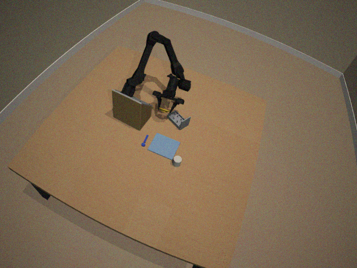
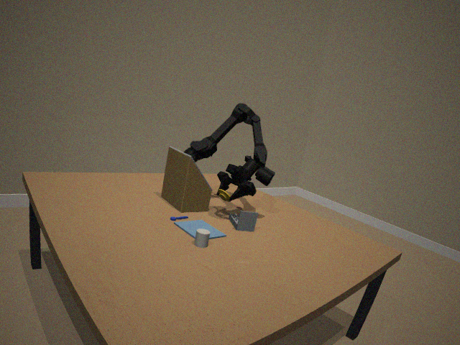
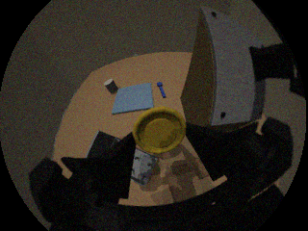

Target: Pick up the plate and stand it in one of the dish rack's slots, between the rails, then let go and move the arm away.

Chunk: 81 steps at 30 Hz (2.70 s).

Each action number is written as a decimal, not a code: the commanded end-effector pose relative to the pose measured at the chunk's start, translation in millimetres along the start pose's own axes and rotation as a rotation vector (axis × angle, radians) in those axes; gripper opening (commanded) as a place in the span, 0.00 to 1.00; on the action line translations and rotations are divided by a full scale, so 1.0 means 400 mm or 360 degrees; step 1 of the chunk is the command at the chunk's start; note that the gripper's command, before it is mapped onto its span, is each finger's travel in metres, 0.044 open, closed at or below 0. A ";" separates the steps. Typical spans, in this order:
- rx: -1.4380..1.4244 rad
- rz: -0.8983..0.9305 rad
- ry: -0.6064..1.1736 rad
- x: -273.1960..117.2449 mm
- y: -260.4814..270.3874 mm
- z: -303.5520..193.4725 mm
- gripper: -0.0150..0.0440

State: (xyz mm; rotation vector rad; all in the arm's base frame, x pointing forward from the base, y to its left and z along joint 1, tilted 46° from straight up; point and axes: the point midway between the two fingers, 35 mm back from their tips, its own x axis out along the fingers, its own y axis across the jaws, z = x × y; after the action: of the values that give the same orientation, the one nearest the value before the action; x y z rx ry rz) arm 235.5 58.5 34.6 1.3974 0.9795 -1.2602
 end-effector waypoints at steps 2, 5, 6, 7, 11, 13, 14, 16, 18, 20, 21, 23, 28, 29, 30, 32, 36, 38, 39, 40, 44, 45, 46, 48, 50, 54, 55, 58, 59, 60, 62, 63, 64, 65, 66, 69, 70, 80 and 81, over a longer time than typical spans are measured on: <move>-0.0063 0.0104 -0.0106 0.014 0.004 -0.010 0.25; -0.0111 0.0176 -0.0169 0.020 0.008 -0.018 0.25; -0.0127 0.0201 -0.0190 0.022 0.010 -0.021 0.25; -0.0142 0.0227 -0.0210 0.023 0.011 -0.024 0.25; -0.0201 0.0332 -0.0285 0.027 0.016 -0.037 0.25; -0.0230 0.0387 -0.0320 0.027 0.018 -0.044 0.25; -0.0243 0.0415 -0.0337 0.028 0.019 -0.048 0.25; -0.0270 0.0473 -0.0369 0.027 0.021 -0.055 0.25; -0.0296 0.0531 -0.0400 0.026 0.023 -0.063 0.25; -0.0321 0.0591 -0.0429 0.025 0.024 -0.072 0.25; -0.0329 0.0622 -0.0443 0.024 0.024 -0.076 0.25; -0.0345 0.0685 -0.0470 0.022 0.025 -0.084 0.25; -0.0381 0.0847 -0.0527 0.014 0.026 -0.107 0.25; -0.0387 0.0881 -0.0537 0.011 0.025 -0.112 0.25; -0.0393 0.0914 -0.0546 0.009 0.025 -0.117 0.25; -0.0404 0.0983 -0.0562 0.004 0.023 -0.127 0.25; -0.0421 0.1122 -0.0588 -0.008 0.018 -0.146 0.25; -0.0422 0.1192 -0.0596 -0.014 0.015 -0.155 0.25; -0.0421 0.1228 -0.0599 -0.017 0.013 -0.159 0.25; -0.0418 0.1263 -0.0602 -0.021 0.011 -0.163 0.25; -0.0406 0.1409 -0.0604 -0.035 0.002 -0.179 0.25; -0.0402 0.1446 -0.0603 -0.040 -0.001 -0.183 0.25; -0.0398 0.1483 -0.0601 -0.044 -0.004 -0.187 0.25; -0.0393 0.1528 -0.0598 -0.049 -0.008 -0.192 0.25; -0.0392 0.1534 -0.0598 -0.050 -0.009 -0.192 0.25; -0.0392 0.1534 -0.0598 -0.050 -0.009 -0.192 0.25; -0.0392 0.1534 -0.0598 -0.050 -0.009 -0.192 0.25; -0.0393 0.1531 -0.0598 -0.048 -0.005 -0.191 0.25; -0.0395 0.1529 -0.0599 -0.045 -0.001 -0.189 0.25; -0.0396 0.1526 -0.0599 -0.043 0.005 -0.187 0.25; -0.0401 0.1522 -0.0600 -0.038 0.016 -0.183 0.25; -0.0402 0.1521 -0.0600 -0.036 0.020 -0.181 0.25; -0.0403 0.1521 -0.0601 -0.036 0.023 -0.180 0.25; -0.0404 0.1521 -0.0601 -0.035 0.024 -0.179 0.25; -0.0404 0.1521 -0.0601 -0.035 0.024 -0.179 0.25; -0.0399 0.1522 -0.0599 -0.030 0.036 -0.176 0.25; -0.0396 0.1523 -0.0598 -0.028 0.042 -0.174 0.25; -0.0388 0.1526 -0.0596 -0.017 0.068 -0.165 0.25; -0.0386 0.1527 -0.0595 -0.014 0.074 -0.163 0.25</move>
State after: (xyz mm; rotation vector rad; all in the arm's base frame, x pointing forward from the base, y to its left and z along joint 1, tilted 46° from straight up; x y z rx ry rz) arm 272.3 121.3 45.9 1.1473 0.1245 -0.5975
